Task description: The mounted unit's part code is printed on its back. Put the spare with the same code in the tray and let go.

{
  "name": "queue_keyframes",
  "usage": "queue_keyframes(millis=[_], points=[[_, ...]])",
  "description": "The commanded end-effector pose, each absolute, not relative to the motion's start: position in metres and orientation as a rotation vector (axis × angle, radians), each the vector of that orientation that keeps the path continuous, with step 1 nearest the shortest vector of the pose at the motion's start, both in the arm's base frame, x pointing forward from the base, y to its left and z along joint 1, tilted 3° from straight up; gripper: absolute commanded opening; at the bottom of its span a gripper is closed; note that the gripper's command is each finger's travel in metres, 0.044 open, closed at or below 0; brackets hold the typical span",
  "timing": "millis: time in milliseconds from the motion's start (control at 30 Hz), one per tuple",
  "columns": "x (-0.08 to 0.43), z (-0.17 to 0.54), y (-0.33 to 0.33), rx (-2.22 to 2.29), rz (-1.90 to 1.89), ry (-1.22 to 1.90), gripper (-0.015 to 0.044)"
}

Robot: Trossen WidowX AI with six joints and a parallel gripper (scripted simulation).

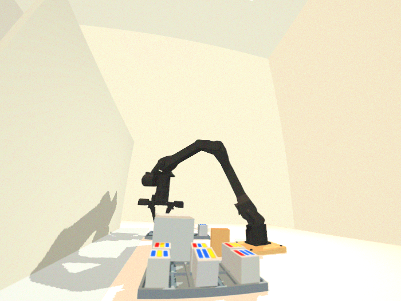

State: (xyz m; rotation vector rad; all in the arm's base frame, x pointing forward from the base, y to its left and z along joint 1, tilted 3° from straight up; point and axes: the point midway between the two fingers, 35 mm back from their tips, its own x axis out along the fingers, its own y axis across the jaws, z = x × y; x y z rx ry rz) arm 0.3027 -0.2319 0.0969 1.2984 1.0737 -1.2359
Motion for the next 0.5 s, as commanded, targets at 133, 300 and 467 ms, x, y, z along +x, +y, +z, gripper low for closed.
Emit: queue_keyframes(millis=[133, 300, 467], points=[[0.3019, 0.0905, -0.2317, 1.299, -1.242, 1.072, 0.0], [0.3016, 0.0871, -0.2314, 1.299, -1.243, 1.072, 0.0], [0.3012, 0.0837, -0.231, 1.299, -1.243, 1.073, 0.0]])
